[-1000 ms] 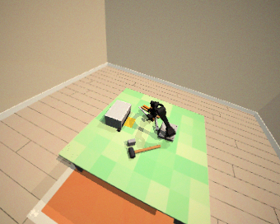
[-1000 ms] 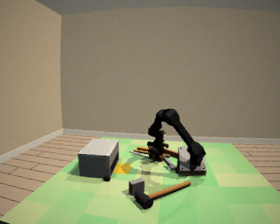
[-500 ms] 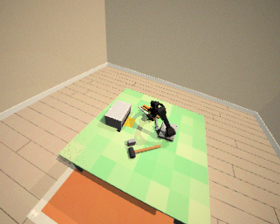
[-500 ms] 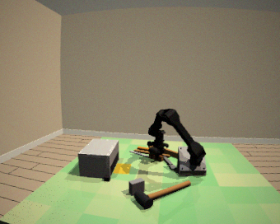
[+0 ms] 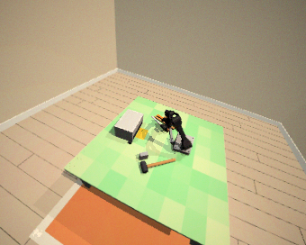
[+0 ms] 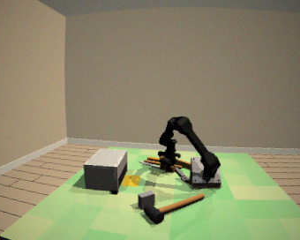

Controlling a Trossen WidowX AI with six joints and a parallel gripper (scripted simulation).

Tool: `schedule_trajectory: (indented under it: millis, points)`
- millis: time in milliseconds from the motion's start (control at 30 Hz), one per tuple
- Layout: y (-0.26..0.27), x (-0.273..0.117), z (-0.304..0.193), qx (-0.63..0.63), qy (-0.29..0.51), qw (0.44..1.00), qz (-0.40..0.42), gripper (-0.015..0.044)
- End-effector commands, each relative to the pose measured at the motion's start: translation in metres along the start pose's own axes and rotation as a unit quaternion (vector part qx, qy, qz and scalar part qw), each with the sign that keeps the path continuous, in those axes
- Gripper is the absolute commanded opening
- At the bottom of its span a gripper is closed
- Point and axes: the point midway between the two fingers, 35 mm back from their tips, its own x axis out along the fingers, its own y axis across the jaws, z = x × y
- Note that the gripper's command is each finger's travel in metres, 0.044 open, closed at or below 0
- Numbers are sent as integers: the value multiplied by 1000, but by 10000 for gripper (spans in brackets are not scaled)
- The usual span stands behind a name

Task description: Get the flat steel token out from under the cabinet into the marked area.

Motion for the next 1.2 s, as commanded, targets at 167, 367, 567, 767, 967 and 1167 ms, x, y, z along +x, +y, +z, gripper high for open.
schedule_trajectory:
  millis: [167, 367, 567, 767, 967, 1167]
  points:
    - [-6, -2, 3, 3, -2, 1000, -5, 0]
    - [-8, -2, 4, 3, -2, 1000, -5, 0]
    - [-10, -2, 5, 3, -2, 1000, -5, 0]
    - [-8, -2, 8, 1, -2, 1000, -5, 0]
    - [-6, -2, 10, -1, -2, 1000, -5, 0]
    - [-6, -2, 13, -2, -2, 1000, -5, 0]
